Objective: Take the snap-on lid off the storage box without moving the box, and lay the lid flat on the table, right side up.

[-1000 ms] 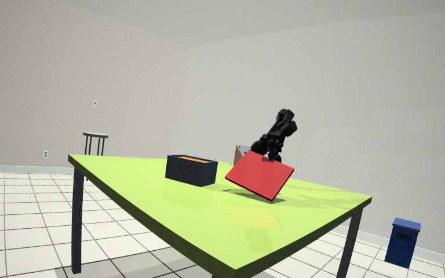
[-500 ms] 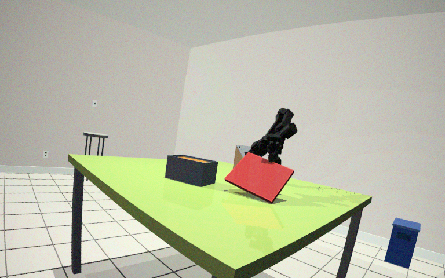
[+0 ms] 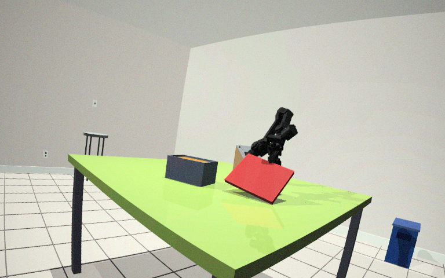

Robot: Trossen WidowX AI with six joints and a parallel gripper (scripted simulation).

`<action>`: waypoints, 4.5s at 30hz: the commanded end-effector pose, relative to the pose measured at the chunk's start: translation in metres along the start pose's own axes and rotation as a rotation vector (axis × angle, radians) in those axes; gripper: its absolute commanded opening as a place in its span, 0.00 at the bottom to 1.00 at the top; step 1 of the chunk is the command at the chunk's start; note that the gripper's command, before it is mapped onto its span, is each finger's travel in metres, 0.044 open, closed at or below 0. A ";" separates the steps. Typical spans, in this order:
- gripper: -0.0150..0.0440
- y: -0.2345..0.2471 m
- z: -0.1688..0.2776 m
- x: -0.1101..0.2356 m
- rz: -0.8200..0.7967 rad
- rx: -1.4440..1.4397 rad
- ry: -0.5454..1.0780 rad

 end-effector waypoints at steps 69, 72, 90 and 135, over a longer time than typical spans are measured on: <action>0.25 -0.051 0.006 -0.039 0.023 -0.003 0.000; 0.25 -0.053 0.007 -0.040 0.023 -0.003 0.000; 0.25 -0.064 0.008 -0.049 0.023 -0.004 0.000; 1.00 -0.096 0.017 0.003 0.027 -0.008 -0.001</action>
Point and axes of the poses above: the point midway between the two fingers, 35 mm back from their tips, its own x axis back along the fingers, its own y axis across the jaws, z = x × y, the point moved 1 cm from there along x, back along the fingers, and after that the axes turned 10 degrees about x, right-handed, at the moved point
